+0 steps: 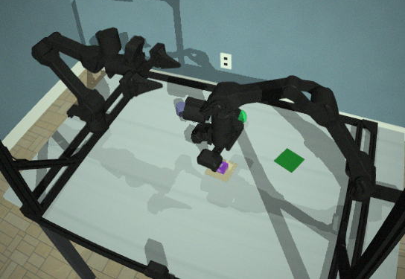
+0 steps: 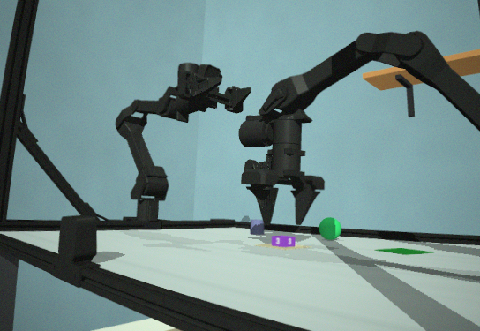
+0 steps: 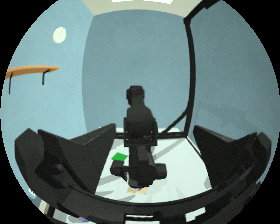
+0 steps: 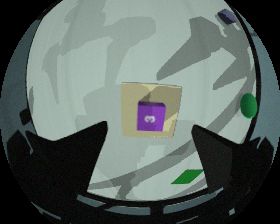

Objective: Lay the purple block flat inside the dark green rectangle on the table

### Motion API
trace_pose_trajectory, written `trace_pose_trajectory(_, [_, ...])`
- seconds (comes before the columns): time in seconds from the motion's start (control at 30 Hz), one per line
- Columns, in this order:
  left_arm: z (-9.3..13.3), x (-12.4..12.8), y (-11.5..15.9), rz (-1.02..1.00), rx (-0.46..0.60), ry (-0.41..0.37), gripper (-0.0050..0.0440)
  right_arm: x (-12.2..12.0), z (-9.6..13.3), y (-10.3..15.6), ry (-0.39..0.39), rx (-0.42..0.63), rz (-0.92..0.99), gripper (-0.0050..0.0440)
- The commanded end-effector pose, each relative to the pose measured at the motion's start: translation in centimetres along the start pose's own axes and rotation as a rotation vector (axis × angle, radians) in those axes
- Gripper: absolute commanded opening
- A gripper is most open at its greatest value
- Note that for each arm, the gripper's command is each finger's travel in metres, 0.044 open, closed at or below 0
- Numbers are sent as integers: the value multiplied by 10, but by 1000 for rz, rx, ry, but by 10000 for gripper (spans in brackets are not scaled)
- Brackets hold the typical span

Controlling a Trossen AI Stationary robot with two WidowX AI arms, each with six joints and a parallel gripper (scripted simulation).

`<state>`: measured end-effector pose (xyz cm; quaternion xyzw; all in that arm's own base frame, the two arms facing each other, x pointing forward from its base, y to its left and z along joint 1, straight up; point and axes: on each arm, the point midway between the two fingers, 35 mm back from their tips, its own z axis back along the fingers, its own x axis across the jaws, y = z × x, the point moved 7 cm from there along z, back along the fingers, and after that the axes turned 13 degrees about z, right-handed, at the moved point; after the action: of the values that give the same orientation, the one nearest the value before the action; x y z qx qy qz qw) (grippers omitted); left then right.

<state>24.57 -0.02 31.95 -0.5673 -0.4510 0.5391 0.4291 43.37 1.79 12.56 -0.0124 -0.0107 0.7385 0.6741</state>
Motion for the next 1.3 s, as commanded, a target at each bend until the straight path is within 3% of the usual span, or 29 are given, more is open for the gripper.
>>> trace_pose_trajectory(0.0, [0, 0, 0, 0, 0, -1, 440, 0, -10, 0, -1, 15, -4, 440])
trace_pose_trajectory(0.77, [0, 0, 0, 0, 0, -1, 440, -1, -34, -2, -4, 32, -4, 440])
trace_pose_trajectory(1.1, [0, 0, 0, 0, 0, -1, 440, -1, -34, -2, -4, 32, -4, 200])
trace_pose_trajectory(1.27, [0, 0, 0, 0, 0, -1, 440, -1, -34, -2, -4, 32, -4, 193])
